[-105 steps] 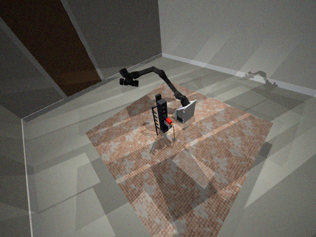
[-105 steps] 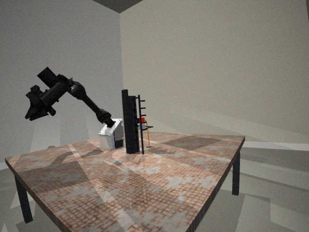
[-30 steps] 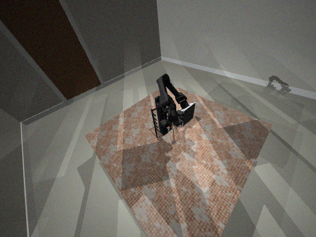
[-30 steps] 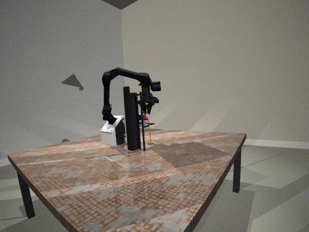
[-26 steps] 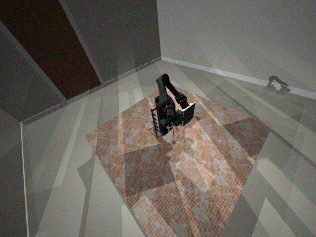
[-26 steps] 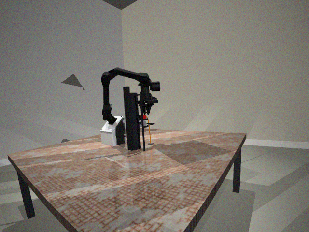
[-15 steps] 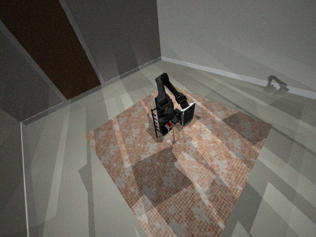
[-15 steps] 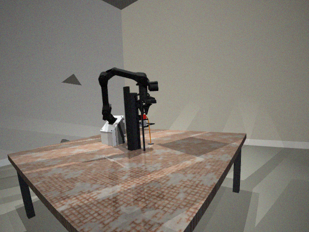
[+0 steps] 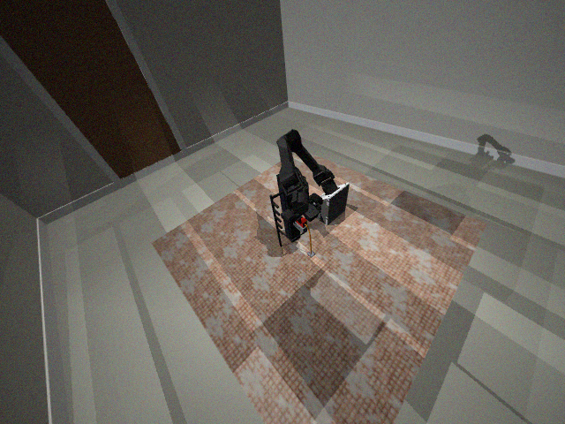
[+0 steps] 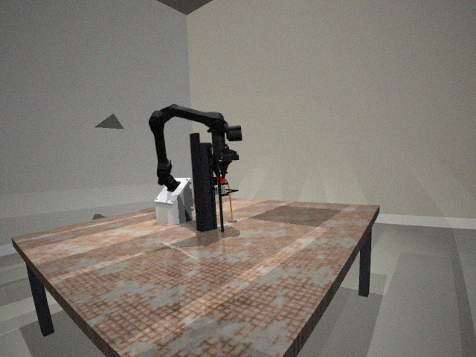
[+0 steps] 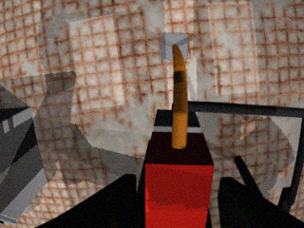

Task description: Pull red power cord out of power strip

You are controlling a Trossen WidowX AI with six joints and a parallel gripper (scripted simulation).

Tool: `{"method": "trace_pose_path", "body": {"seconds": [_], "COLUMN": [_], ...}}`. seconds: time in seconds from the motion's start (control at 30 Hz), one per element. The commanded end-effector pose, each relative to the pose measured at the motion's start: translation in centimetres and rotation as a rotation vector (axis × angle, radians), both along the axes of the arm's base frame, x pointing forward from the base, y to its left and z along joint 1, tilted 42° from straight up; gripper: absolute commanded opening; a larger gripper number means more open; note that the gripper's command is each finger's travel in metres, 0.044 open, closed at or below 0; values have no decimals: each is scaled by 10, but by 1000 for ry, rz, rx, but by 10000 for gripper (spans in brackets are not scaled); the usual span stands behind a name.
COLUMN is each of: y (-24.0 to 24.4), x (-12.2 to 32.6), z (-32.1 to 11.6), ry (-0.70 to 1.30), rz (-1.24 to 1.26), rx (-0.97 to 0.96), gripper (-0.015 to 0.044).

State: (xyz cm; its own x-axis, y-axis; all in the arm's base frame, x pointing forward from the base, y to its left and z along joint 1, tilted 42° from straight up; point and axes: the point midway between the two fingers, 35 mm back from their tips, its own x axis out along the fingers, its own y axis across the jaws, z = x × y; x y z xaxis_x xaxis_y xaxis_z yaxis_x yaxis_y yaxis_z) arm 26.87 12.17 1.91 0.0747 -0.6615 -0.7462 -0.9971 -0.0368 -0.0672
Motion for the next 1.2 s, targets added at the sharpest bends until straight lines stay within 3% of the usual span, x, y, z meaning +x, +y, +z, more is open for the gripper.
{"method": "trace_pose_path", "body": {"seconds": [0.0,0.07,0.2,0.47,1.17], "y": [-4,-4,-3,-3,21], "x": [0,0,0,0,3], "z": [-4,-5,-3,-3,-20], "ry": [1,1,1,1,1], "rz": [6,6,-2,-2,2], "rx": [-2,-2,-1,-1,2], "gripper": [160,160,55,2,0]}}
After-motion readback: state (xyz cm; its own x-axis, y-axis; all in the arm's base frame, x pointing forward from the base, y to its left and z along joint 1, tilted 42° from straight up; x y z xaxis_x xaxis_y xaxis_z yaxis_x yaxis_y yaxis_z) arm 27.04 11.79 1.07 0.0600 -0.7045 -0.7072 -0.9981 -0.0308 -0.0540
